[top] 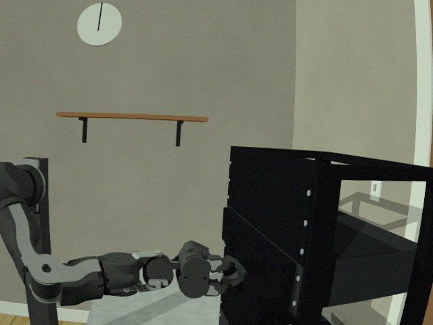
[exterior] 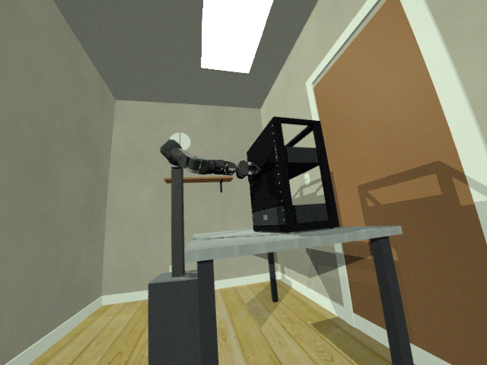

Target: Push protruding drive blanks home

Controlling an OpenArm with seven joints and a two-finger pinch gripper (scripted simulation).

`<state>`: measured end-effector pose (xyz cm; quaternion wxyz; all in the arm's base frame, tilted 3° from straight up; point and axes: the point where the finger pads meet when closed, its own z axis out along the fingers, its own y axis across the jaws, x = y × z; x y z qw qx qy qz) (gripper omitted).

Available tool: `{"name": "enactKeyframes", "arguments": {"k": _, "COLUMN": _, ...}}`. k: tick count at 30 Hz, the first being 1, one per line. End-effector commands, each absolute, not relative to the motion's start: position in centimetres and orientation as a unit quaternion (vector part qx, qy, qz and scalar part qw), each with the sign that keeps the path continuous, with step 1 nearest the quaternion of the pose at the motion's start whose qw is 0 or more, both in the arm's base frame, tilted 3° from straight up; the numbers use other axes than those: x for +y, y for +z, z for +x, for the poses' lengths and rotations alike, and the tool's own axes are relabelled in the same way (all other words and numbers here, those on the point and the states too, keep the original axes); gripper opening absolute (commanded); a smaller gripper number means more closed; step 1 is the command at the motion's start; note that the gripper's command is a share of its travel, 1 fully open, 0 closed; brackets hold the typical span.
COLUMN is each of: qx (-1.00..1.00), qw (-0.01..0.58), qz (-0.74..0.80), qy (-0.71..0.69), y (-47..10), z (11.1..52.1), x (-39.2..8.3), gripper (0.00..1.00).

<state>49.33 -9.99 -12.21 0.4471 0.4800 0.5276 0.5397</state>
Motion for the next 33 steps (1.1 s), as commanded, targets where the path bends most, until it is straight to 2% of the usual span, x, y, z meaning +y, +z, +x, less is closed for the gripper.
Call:
{"name": "enactKeyframes", "arguments": {"k": 1, "qx": 0.521, "qw": 0.453, "qz": 0.465, "qy": 0.554, "y": -10.73, "z": 49.49, "x": -9.55, "gripper": 0.0}}
{"name": "enactKeyframes", "arguments": {"k": 33, "qx": 0.521, "qw": 0.454, "qz": 0.465, "qy": 0.553, "y": -10.04, "z": 49.82, "x": -9.44, "gripper": 0.0}}
